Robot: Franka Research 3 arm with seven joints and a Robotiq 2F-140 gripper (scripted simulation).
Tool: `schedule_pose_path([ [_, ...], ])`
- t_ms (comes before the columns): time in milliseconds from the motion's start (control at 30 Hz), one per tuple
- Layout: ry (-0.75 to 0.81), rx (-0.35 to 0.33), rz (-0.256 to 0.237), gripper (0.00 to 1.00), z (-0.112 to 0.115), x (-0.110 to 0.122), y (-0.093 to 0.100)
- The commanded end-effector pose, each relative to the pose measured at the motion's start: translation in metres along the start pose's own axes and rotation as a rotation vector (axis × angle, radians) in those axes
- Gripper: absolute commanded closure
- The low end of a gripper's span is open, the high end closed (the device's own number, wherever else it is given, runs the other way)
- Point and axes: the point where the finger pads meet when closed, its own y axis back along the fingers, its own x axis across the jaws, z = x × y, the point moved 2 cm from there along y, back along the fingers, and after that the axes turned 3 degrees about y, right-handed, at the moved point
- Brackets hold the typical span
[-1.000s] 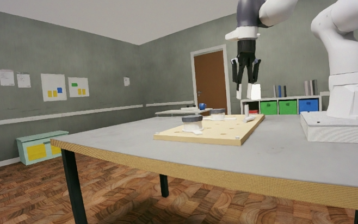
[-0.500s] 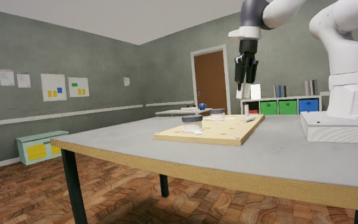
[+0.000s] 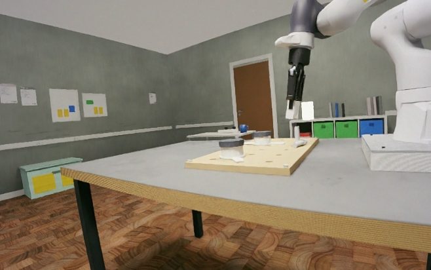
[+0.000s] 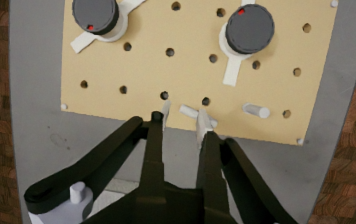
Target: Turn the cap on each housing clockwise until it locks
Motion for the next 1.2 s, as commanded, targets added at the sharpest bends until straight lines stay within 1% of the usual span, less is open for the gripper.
schedule_pose_path([
  [0, 0.276, -0.033, -0.025, 0.64, 0.003, 0.006, -0.002],
  [100, 0.352, -0.039, -0.035, 0.64, 0.003, 0.006, -0.004],
  [167, 0.352, -0.039, -0.035, 0.64, 0.003, 0.006, -0.004],
  [200, 0.421, -0.046, -0.041, 0.64, 0.003, 0.006, -0.004],
  [667, 0.794, -0.094, -0.072, 0.64, 0.005, 0.006, -0.020],
  [733, 0.794, -0.094, -0.072, 0.64, 0.005, 0.006, -0.020],
  [767, 0.868, -0.105, -0.076, 0.64, 0.005, 0.006, -0.021],
  [1167, 1.205, -0.151, -0.103, 0.64, 0.008, 0.006, -0.042],
])
